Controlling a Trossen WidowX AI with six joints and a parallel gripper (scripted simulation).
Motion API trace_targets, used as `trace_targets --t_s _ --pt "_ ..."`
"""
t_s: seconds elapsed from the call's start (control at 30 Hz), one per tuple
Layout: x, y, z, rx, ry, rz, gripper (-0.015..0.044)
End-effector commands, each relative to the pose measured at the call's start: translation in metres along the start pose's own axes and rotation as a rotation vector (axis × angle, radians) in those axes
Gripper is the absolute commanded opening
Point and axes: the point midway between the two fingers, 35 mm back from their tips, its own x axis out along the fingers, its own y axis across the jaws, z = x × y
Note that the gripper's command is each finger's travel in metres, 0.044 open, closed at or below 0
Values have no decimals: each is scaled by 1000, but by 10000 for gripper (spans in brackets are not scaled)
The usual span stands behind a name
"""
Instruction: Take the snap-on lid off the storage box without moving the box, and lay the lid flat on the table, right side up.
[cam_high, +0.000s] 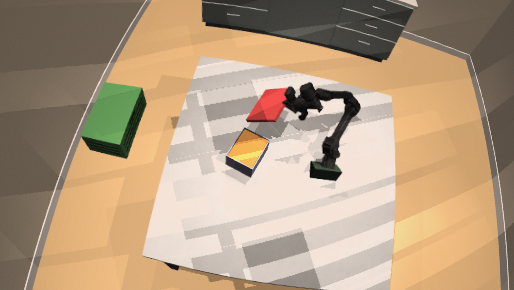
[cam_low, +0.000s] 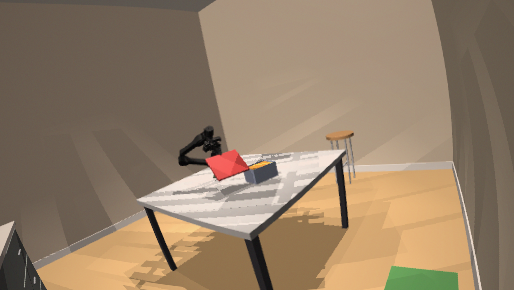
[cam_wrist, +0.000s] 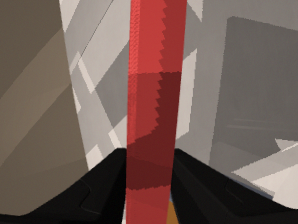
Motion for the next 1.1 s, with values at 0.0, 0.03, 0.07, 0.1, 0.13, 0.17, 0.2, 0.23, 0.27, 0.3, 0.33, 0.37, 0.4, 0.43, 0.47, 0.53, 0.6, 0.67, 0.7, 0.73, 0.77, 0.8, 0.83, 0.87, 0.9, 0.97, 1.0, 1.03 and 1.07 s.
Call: trace_targets --t_s 0.0,0.03,0.07,0.1,0.13,0.17,0.2,0.23,0.27,0.3,0.33,0.37,0.4,0.43,0.47,0.53,0.6,0.67,0.7,0.73,0.77,0.8,0.83,0.87,0.9,0.97,1.0,1.03,1.07 --pt "-1 0 8 2 5 3 0" --pt "-1 0 10 2 5 3 0" --pt "-2 0 12 2 5 3 0" --pt "-2 0 14 2 5 3 0" --pt "-2 -1 16 2 5 3 0" --pt "-2 -1 18 1 5 3 0" --pt "-2 -1 20 1 5 3 0" --pt "-3 -1 22 1 5 3 0" --pt "-3 -1 24 1 5 2 0" --pt "-3 -1 26 1 5 2 0" --pt "-3 -2 28 1 5 2 0" --pt "-3 -2 30 1 5 2 0" --pt "-3 -2 32 1 5 2 0" --pt "-4 -2 34 1 5 2 0" --pt "-4 -2 36 1 5 2 0" --pt "-4 -3 40 0 5 2 0" --pt "-4 -3 43 0 5 2 0" --pt "-5 -3 47 0 5 2 0" --pt "-5 -4 49 0 5 2 0" --pt "-5 -4 51 0 5 2 0" --pt "-5 -4 53 0 5 2 0" --pt "-6 -4 55 0 5 2 0" --pt "-6 -4 57 0 5 2 0" --pt "-6 -4 59 -1 5 2 0" --pt "-6 -5 61 -1 5 2 0" --pt "-6 -5 65 -1 5 2 0" --pt "-7 -5 67 -1 5 2 0" --pt "-7 -5 69 -1 5 2 0" --pt "-7 -5 71 -1 5 2 0"
